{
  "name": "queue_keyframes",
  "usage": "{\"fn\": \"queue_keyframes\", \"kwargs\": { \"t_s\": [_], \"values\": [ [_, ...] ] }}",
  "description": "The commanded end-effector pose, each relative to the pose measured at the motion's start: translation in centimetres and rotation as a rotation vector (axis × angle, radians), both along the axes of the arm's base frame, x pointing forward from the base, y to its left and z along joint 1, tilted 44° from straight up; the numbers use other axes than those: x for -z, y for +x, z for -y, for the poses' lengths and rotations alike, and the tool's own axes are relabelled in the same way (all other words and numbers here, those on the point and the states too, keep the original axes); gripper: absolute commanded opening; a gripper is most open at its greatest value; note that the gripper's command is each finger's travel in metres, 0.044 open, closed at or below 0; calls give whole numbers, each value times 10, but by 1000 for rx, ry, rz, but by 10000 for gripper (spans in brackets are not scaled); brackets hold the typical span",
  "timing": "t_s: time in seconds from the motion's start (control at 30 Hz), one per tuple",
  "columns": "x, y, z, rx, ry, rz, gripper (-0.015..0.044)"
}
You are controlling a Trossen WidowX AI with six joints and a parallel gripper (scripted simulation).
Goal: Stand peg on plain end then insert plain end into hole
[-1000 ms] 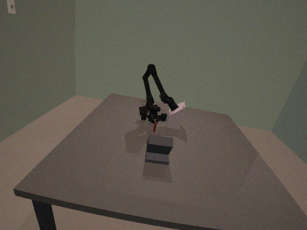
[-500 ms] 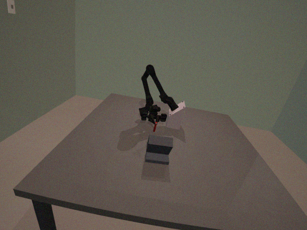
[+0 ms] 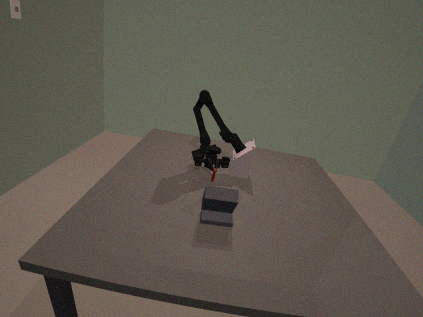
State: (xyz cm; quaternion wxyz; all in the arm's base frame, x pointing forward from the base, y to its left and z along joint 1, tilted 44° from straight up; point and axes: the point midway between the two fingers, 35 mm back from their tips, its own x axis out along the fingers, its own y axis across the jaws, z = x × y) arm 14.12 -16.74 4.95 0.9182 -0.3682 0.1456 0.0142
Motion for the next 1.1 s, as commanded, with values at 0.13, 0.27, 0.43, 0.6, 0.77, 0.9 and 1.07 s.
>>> {"fn": "queue_keyframes", "kwargs": {
  "t_s": [0.13,0.27,0.43,0.6,0.77,0.9,1.07],
  "values": [
    [1,-2,2,-3,0,4,51],
    [2,-3,2,-6,-1,9,51],
    [1,-2,0,-11,-2,17,82],
    [1,-2,0,-11,-2,17,130],
    [1,-2,0,-11,-2,17,130],
    [1,-2,0,-11,-2,17,130],
    [1,-2,0,-11,-2,17,130]
  ]
}}
